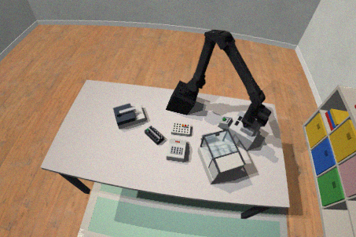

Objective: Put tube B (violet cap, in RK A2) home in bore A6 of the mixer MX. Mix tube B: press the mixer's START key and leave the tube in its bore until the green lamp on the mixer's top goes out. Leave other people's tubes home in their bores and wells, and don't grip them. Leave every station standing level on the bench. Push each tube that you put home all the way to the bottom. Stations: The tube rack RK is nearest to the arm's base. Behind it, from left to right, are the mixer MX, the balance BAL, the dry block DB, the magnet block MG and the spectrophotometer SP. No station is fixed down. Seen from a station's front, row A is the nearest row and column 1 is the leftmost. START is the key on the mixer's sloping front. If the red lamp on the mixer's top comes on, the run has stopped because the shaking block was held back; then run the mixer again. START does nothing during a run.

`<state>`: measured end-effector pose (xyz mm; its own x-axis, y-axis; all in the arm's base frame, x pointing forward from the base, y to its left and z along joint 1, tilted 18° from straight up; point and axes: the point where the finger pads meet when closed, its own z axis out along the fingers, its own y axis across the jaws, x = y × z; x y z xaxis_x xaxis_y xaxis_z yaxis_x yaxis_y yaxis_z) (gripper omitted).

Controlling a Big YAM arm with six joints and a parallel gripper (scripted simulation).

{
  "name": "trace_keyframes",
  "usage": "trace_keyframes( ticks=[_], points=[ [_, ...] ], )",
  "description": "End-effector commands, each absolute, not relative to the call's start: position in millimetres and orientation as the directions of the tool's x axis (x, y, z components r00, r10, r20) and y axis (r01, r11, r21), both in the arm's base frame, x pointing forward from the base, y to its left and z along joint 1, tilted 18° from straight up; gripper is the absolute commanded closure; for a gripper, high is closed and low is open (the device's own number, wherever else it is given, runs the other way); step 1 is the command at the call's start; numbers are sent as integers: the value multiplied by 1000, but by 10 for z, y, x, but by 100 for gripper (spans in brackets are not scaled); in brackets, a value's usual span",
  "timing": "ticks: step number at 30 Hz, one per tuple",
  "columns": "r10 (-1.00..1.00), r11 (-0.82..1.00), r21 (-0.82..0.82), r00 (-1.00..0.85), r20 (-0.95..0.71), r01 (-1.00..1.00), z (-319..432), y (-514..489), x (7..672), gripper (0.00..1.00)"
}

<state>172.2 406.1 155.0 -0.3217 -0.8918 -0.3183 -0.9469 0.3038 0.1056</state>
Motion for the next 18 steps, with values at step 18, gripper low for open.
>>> trace_keyframes(
  ticks=[18],
  points=[
    [-900,303,102,-319,-298,-948,1292,4079,1744,91]
  ],
)
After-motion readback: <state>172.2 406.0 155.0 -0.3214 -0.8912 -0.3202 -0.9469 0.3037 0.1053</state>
